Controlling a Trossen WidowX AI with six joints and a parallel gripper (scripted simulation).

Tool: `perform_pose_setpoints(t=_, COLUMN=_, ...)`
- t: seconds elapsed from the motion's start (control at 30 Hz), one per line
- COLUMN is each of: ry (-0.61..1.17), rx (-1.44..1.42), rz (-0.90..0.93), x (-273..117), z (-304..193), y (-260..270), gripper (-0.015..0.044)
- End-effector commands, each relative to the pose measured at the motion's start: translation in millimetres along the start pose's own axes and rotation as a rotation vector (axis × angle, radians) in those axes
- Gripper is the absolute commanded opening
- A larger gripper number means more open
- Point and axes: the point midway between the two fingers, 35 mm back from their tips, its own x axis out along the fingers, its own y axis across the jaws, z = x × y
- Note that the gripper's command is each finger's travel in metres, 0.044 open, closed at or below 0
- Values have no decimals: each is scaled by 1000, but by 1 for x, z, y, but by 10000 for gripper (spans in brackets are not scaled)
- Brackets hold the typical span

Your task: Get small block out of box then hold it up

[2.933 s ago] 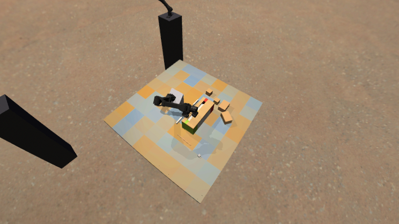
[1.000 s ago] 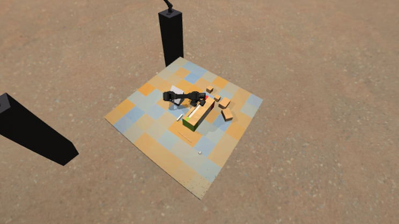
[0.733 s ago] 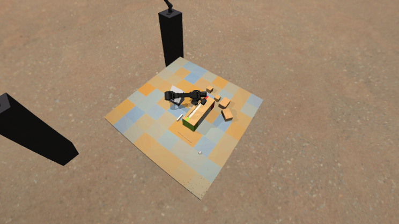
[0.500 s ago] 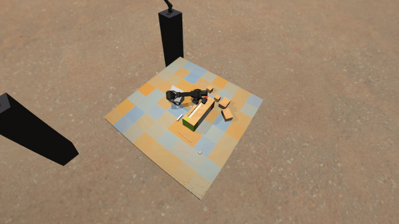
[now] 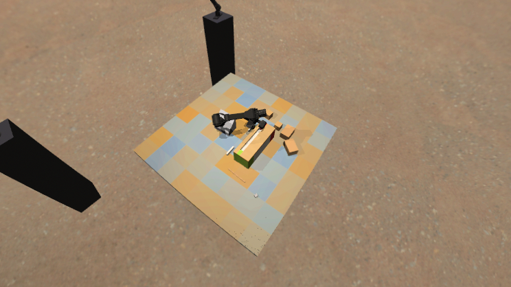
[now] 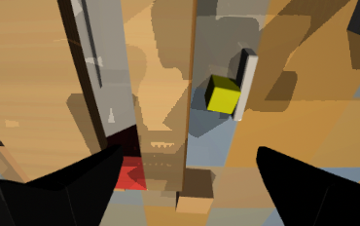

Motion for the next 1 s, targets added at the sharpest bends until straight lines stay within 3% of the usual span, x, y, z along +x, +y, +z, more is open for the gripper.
perform_pose_setpoints(t=0.0, ry=4, rx=11, rz=-3, x=-7, z=0, y=0, gripper=400)
perform_pose_setpoints(t=0.1, ry=-3, rx=2, rz=-4, x=-2, z=1, y=-1, gripper=400)
perform_pose_setpoints(t=0.27, ry=-39, rx=-265, rz=42, x=0, z=-20, y=-12, gripper=285)
perform_pose_setpoints(t=0.47, ry=-92, rx=-711, rz=46, x=1, z=-23, y=-16, gripper=285)
perform_pose_setpoints(t=0.8, ry=-236, rx=-1759, rz=-26, x=2, z=-30, y=-22, gripper=285)
perform_pose_setpoints(t=0.97, ry=-279, rx=-2024, rz=-68, x=2, z=-32, y=-24, gripper=285)
